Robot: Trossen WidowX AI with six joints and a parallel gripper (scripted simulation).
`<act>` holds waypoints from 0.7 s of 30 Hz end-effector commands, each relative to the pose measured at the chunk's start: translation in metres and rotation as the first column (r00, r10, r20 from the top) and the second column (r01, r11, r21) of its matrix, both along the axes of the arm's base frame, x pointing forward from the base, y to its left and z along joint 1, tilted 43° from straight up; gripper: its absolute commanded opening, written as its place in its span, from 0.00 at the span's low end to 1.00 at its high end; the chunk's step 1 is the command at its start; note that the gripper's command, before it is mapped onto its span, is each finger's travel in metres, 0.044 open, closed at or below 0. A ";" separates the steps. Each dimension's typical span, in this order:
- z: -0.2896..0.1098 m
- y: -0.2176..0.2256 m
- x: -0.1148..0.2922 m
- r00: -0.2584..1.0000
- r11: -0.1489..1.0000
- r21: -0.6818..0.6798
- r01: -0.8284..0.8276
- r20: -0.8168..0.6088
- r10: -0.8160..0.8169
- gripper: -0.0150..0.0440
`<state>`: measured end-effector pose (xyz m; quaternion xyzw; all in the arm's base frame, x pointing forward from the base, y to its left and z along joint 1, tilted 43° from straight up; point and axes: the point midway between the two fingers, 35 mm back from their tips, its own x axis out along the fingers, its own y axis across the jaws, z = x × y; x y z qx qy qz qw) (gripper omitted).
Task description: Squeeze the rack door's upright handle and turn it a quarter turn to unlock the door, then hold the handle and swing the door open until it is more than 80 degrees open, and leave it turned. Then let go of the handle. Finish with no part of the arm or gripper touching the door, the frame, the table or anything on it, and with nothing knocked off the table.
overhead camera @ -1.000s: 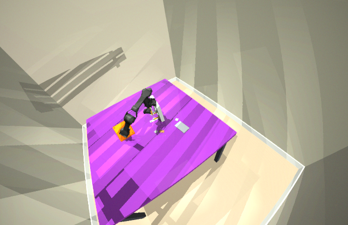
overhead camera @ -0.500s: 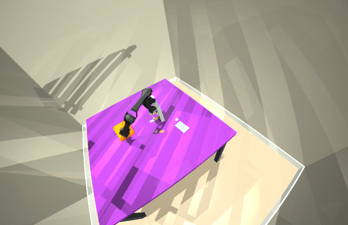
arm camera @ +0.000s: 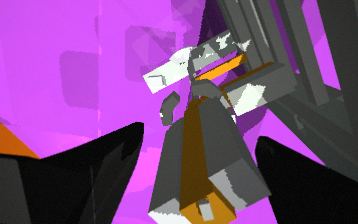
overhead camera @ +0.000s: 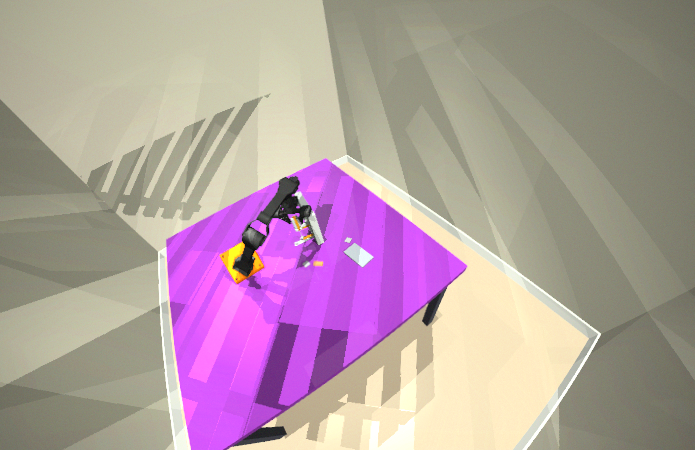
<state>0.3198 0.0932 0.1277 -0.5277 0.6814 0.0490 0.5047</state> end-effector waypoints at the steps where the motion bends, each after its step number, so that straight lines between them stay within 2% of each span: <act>1: 0.000 0.000 0.000 0.983 0.991 -0.003 -0.136 -0.125 0.135 0.75; 6: 0.000 0.000 0.000 0.908 0.949 0.018 -0.313 -0.286 0.305 0.75; 12: 0.000 0.000 0.000 0.753 0.863 0.080 -0.498 -0.454 0.477 0.75; 20: 0.000 0.000 0.000 0.731 0.851 0.089 -0.517 -0.471 0.493 0.75; 21: 0.000 0.000 0.000 0.731 0.851 0.089 -0.517 -0.471 0.493 0.71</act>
